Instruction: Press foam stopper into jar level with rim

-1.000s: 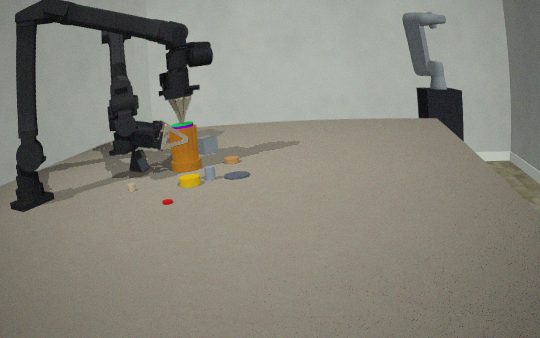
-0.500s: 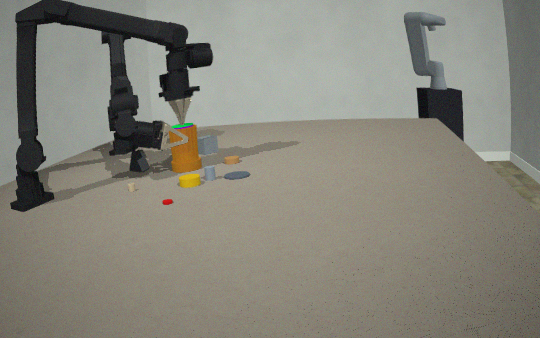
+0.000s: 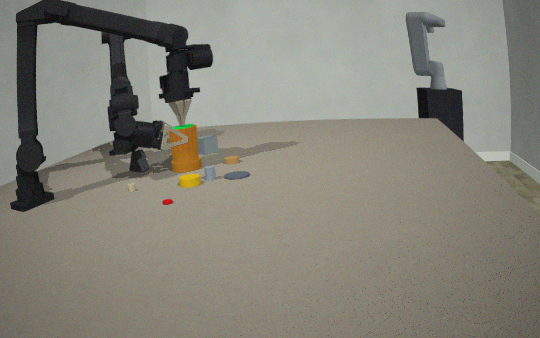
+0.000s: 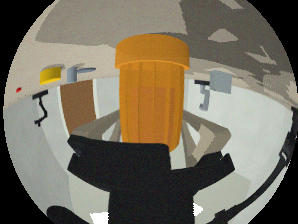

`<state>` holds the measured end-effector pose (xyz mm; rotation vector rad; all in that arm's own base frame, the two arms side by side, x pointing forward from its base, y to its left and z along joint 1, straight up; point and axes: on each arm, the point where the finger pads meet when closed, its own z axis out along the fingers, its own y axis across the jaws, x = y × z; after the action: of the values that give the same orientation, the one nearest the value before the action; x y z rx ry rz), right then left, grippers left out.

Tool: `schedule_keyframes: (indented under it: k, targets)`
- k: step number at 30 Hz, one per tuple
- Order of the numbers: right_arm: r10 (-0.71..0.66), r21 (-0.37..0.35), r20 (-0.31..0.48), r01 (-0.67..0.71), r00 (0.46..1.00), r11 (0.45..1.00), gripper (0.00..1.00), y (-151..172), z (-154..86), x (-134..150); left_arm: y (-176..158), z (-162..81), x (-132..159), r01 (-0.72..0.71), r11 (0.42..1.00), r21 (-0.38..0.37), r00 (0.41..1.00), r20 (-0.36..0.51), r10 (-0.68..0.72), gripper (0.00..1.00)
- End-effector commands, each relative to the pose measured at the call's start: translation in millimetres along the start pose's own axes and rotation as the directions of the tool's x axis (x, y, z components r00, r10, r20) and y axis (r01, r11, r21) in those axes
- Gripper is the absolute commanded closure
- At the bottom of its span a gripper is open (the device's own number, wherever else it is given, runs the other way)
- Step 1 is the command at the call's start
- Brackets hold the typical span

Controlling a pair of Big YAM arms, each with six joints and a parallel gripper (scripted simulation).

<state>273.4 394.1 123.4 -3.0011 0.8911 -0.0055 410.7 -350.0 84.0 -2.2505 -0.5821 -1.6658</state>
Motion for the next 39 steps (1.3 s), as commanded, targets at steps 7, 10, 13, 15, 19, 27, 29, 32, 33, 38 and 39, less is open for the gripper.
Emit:
schedule_keyframes:
  k: [7,10,13,15,19,27,29,32,33,38,39]
  targets:
    - [0.003,-0.046,0.001,-0.003,1.000,0.999,1.00,1.2,30.1,4.8,15.8,-8.3,11.2,-0.020,1.000,-0.019,1.000,-0.002,0.020,0.36]
    - [0.003,-0.047,0.001,-0.003,1.000,0.999,1.00,1.1,31.5,4.9,15.8,-8.3,11.2,-0.020,1.000,-0.019,1.000,-0.002,0.020,0.36]
    - [0.003,-0.048,0.001,-0.003,1.000,0.999,1.00,1.3,33.2,4.9,15.8,-8.3,11.2,-0.020,1.000,-0.019,1.000,-0.002,0.020,0.36]
    - [0.003,-0.050,0.001,-0.003,1.000,0.999,1.00,1.6,34.7,4.9,15.8,-8.3,11.2,-0.020,1.000,-0.019,1.000,-0.002,0.020,0.36]
    - [0.004,-0.052,0.001,-0.004,1.000,0.999,1.00,1.8,36.8,4.9,15.8,-8.3,11.2,-0.020,1.000,-0.019,1.000,-0.002,0.020,0.36]
    - [0.004,-0.055,0.001,-0.004,1.000,0.998,1.00,2.4,40.3,4.9,15.8,-8.3,11.2,-0.020,1.000,-0.019,1.000,-0.002,0.020,0.36]
    - [0.004,-0.056,0.001,-0.004,1.000,0.998,1.00,2.5,41.9,5.0,15.8,-8.3,11.2,-0.020,1.000,-0.019,1.000,-0.002,0.020,0.36]
    - [0.004,-0.058,0.001,-0.004,1.000,0.998,1.00,2.9,43.7,5.0,15.8,-8.3,11.2,-0.020,1.000,-0.019,1.000,-0.002,0.020,0.36]
    - [0.004,-0.058,0.001,-0.004,1.000,0.998,1.00,2.9,44.1,5.0,15.8,-8.3,11.2,-0.020,1.000,-0.019,1.000,-0.002,0.020,0.36]
    - [0.004,-0.060,0.001,-0.004,1.000,0.998,1.00,3.2,45.9,5.0,15.8,-8.3,11.2,-0.020,1.000,-0.019,1.000,-0.002,0.020,0.36]
    - [0.002,-0.049,0.001,-0.002,1.000,0.999,1.00,1.6,39.2,2.3,15.8,-8.3,11.2,-0.020,1.000,-0.019,1.000,-0.002,0.020,0.36]
